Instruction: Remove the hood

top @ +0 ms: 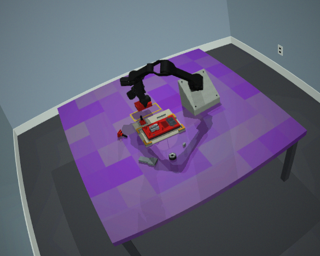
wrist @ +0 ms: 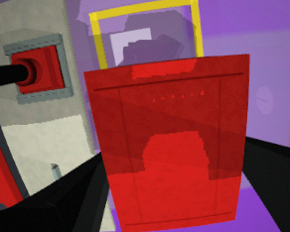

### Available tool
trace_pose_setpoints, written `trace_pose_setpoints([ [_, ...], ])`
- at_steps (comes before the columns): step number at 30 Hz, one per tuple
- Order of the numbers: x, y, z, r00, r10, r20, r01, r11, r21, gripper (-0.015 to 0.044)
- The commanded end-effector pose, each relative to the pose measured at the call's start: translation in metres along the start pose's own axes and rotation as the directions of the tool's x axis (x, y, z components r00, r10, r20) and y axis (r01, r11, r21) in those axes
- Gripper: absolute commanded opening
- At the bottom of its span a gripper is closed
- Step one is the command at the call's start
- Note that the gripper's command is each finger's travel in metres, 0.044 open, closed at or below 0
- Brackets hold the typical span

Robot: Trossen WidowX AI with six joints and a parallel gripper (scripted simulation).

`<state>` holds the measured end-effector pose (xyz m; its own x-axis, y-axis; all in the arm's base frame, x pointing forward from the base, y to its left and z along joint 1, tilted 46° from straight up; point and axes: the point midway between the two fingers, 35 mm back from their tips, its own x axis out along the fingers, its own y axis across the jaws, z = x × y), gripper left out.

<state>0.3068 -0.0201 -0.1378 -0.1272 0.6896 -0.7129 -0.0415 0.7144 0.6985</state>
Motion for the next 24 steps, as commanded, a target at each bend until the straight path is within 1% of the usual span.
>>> trace_pose_setpoints([
  [1, 0.004, 0.0, 0.0, 1.0, 0.003, 0.003, -0.003, 1.0, 0.005, 0.0],
  [24, 0.024, 0.001, -0.001, 1.0, 0.005, 0.002, -0.005, 1.0, 0.005, 0.0],
])
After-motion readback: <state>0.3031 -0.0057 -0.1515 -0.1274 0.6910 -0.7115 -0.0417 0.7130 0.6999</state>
